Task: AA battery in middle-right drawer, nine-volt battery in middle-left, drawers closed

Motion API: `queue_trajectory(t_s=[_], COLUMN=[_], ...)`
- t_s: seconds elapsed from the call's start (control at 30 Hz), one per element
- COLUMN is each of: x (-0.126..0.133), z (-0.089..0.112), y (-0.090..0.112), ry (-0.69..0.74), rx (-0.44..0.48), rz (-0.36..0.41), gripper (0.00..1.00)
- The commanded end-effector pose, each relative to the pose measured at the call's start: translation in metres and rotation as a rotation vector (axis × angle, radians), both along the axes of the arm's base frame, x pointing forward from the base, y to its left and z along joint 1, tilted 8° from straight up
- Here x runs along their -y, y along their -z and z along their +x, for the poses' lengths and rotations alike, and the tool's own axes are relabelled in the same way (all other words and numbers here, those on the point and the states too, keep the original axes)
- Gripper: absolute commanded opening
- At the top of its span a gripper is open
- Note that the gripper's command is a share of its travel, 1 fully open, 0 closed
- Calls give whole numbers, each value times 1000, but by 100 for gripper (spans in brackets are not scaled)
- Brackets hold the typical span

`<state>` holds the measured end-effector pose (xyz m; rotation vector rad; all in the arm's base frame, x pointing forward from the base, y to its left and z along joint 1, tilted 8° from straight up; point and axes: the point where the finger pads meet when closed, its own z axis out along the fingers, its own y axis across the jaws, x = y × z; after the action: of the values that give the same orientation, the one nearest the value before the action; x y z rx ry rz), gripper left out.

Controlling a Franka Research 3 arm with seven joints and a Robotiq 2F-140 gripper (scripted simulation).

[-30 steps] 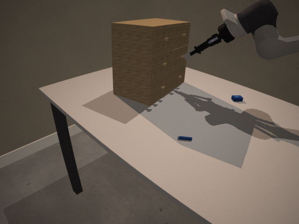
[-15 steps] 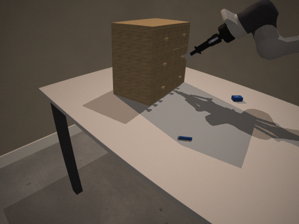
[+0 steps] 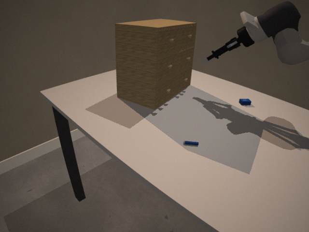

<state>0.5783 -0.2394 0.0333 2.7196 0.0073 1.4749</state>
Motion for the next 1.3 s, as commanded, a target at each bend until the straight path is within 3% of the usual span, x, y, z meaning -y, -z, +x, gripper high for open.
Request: queue_trajectory(t_s=[0.0, 0.2, 0.53, 0.9, 1.27], x=[-4, -4, -5, -5, -6], z=[-2, -9, -52, -55, -67], y=[-2, -4, -15, -17, -26], ry=[-11, -11, -11, -11, -7], rx=[8, 8, 8, 0, -92], rz=[-4, -4, -4, -4, -2], gripper=[0, 0, 0, 0, 0])
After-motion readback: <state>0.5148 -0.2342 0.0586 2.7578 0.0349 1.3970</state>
